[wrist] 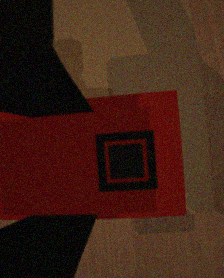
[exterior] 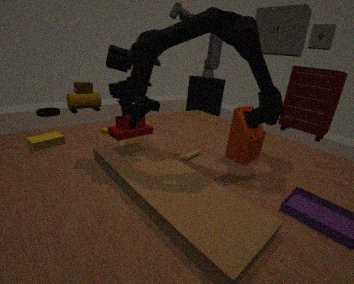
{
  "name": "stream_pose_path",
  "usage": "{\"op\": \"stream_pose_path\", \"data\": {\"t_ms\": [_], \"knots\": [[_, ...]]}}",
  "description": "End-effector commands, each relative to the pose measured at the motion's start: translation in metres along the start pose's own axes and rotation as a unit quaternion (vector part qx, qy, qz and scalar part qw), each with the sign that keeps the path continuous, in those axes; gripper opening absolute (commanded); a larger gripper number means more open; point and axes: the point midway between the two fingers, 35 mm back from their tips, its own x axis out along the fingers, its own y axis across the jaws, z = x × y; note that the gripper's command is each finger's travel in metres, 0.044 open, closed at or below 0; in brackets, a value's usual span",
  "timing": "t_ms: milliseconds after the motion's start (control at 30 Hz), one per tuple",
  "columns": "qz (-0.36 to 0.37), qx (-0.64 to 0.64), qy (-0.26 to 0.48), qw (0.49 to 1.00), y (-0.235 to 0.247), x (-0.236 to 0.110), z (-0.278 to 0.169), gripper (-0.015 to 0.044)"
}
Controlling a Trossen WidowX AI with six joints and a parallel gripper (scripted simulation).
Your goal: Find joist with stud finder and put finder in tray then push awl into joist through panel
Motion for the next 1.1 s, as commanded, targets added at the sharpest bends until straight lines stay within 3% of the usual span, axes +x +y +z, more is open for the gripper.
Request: {"op": "stream_pose_path", "data": {"t_ms": [0, 133, 367, 1067], "knots": [[-0.006, -0.006, -0.007, 1.000, 0.000, -0.028, 0.009, 0.0000], [-0.005, -0.007, -0.007, 1.000, 0.001, -0.048, 0.012, 0.0000], [-0.006, -0.019, -0.006, 1.000, 0.011, -0.050, 0.017, 0.0000], [-0.006, -0.168, 0.007, 0.986, 0.147, -0.048, 0.051, 0.0000]]}}
